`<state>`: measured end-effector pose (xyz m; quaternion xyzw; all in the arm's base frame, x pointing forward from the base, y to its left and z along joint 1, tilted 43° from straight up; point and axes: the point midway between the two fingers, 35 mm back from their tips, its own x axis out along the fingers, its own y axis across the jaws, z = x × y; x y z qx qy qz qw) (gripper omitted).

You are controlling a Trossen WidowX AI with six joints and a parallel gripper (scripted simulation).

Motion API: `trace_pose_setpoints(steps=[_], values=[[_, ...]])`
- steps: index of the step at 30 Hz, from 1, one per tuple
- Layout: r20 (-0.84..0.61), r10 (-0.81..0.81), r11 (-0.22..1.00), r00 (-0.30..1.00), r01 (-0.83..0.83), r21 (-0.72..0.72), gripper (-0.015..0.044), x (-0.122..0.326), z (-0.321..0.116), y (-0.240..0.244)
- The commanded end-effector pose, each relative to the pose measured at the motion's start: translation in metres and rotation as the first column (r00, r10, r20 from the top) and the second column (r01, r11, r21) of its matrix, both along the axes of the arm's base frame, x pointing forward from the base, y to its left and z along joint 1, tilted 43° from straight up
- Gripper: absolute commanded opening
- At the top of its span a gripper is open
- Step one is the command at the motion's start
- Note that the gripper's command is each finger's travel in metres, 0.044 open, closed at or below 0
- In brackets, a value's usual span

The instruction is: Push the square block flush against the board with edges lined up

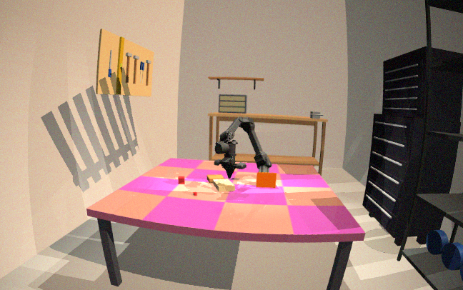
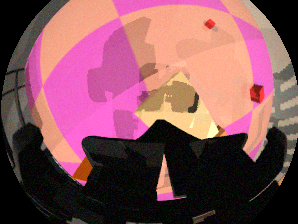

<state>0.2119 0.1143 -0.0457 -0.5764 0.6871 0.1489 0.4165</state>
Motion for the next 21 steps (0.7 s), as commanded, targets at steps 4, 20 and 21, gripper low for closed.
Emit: trace_pose_setpoints(steps=[4,20,21], values=[[0.142,-0.157,0.987,0.977,0.158,0.005,0.0,-0.008,0.013,-0.017],[0.463,-0.513,0.846,0.723,0.517,0.129,0.0,-0.033,0.038,-0.059],[0.463,-0.513,0.846,0.723,0.517,0.129,0.0,-0.033,0.038,-0.059]])
